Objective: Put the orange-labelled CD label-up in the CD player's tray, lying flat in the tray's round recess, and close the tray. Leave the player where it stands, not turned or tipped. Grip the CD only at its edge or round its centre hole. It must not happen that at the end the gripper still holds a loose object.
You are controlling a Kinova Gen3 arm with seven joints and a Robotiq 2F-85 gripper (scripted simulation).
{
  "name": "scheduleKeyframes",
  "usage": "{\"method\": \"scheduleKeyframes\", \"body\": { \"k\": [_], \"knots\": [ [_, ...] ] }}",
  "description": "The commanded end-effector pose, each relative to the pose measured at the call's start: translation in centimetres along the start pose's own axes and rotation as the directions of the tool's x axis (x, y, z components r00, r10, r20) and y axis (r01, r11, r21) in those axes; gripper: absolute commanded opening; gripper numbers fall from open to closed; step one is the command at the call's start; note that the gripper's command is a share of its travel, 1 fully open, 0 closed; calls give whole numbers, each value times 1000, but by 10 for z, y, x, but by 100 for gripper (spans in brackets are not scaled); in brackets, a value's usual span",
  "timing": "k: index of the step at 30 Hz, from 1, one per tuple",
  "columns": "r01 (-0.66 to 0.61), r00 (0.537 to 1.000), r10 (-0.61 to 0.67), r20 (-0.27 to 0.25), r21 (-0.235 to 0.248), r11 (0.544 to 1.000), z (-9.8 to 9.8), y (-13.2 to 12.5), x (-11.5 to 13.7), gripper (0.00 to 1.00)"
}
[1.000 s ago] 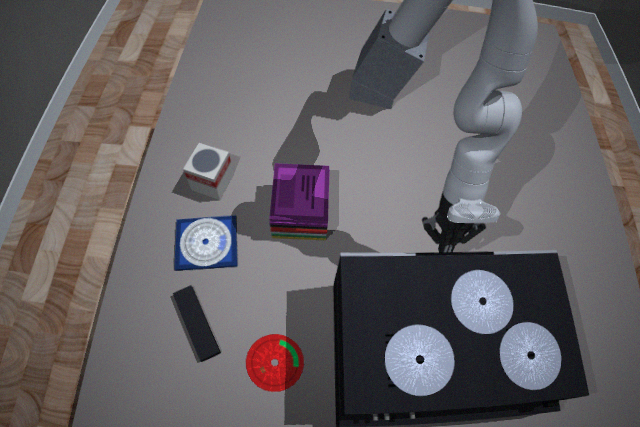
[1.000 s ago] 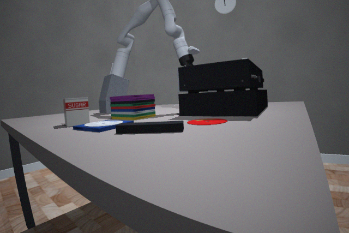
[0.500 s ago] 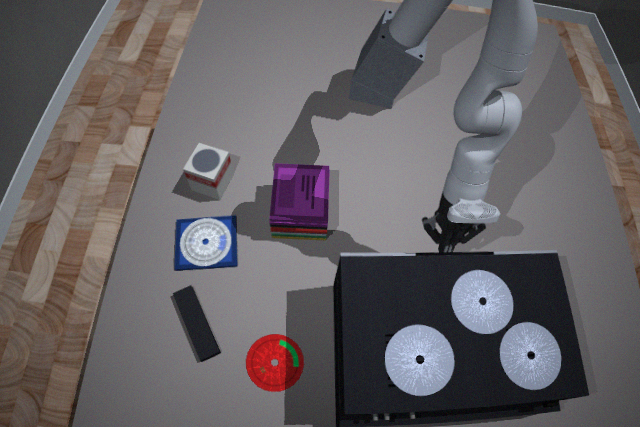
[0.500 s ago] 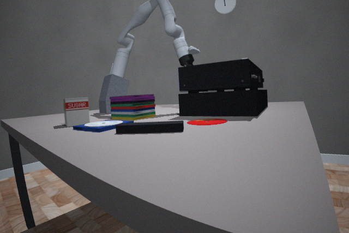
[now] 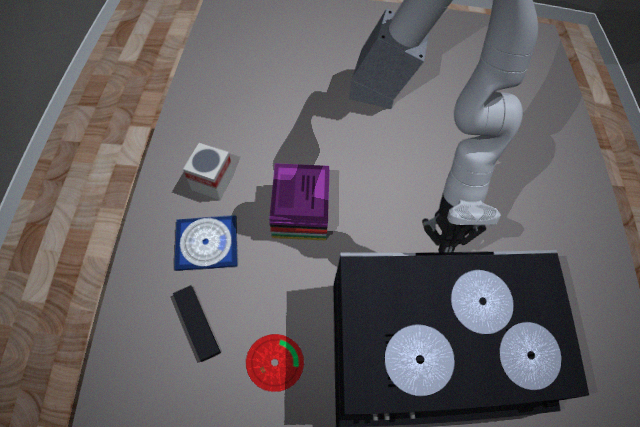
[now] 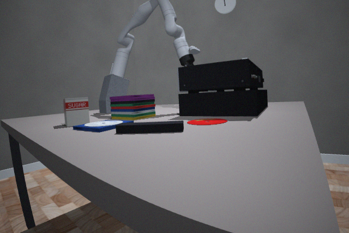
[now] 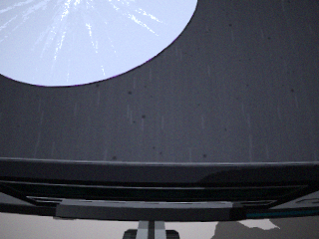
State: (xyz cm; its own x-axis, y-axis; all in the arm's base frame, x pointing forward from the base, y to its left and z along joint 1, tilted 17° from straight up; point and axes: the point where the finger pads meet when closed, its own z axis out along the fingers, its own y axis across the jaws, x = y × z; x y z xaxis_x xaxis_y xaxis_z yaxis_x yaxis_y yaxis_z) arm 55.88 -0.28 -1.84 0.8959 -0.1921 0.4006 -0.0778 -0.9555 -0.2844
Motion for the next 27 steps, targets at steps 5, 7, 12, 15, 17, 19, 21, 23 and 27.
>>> {"method": "scheduleKeyframes", "body": {
  "k": [5,7,12,15,17,19,21,23,27],
  "knots": [
    [1,1000,-1,-4,0,1000,0,0,4,10],
    [1,1000,-1,-4,0,1000,1,0,5,10],
    [1,1000,-1,-4,0,1000,2,0,7,10],
    [1,1000,-1,-4,0,1000,2,0,9,10],
    [1,1000,-1,-4,0,1000,2,0,9,10],
    [1,1000,-1,-4,0,1000,2,0,10,10],
    [1,1000,-1,-4,0,1000,2,0,10,10],
    [1,1000,-1,-4,0,1000,3,0,10,10],
    [1,1000,-1,-4,0,1000,3,0,11,10]
  ]
}}
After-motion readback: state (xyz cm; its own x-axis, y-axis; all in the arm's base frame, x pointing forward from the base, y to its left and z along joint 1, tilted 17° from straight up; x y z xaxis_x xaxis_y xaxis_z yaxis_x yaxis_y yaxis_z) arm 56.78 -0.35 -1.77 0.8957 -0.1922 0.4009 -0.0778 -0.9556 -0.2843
